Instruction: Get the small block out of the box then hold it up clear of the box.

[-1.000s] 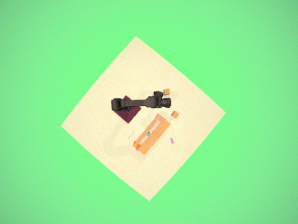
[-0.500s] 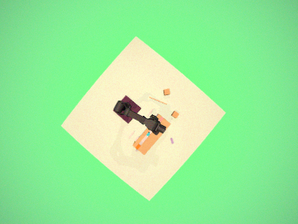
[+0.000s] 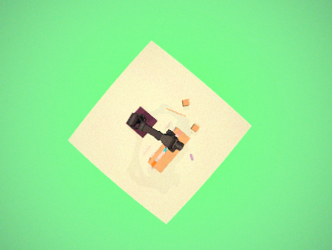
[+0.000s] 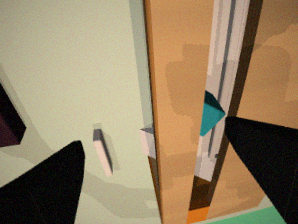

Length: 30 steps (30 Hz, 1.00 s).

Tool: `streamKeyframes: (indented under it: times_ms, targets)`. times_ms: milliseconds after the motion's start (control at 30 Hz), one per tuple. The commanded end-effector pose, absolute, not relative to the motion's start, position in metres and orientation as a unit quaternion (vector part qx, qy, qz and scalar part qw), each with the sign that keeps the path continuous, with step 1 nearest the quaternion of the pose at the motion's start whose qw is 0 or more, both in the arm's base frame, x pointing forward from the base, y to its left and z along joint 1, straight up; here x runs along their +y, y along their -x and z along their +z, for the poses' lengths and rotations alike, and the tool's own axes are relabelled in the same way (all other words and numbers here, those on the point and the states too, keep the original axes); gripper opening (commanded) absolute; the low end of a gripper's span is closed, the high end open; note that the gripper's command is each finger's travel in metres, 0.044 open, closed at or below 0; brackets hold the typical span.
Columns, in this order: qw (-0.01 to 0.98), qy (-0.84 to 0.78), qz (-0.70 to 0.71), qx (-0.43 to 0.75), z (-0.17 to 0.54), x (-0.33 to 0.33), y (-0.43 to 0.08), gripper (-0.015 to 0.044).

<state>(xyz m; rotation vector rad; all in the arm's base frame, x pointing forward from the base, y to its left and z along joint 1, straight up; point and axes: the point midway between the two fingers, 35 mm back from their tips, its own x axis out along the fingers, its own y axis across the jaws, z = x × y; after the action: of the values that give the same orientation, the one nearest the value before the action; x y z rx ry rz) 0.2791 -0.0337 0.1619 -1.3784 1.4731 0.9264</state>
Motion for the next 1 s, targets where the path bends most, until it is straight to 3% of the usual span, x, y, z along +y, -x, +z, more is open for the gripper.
streamKeyframes:
  times_ms: [0,967]
  targets:
    - [0.439,0.556,0.377,0.597,0.153,-0.035,-0.280,0.0400]
    - [0.438,0.556,0.377,0.597,0.107,-0.042,-0.283,0.0400]
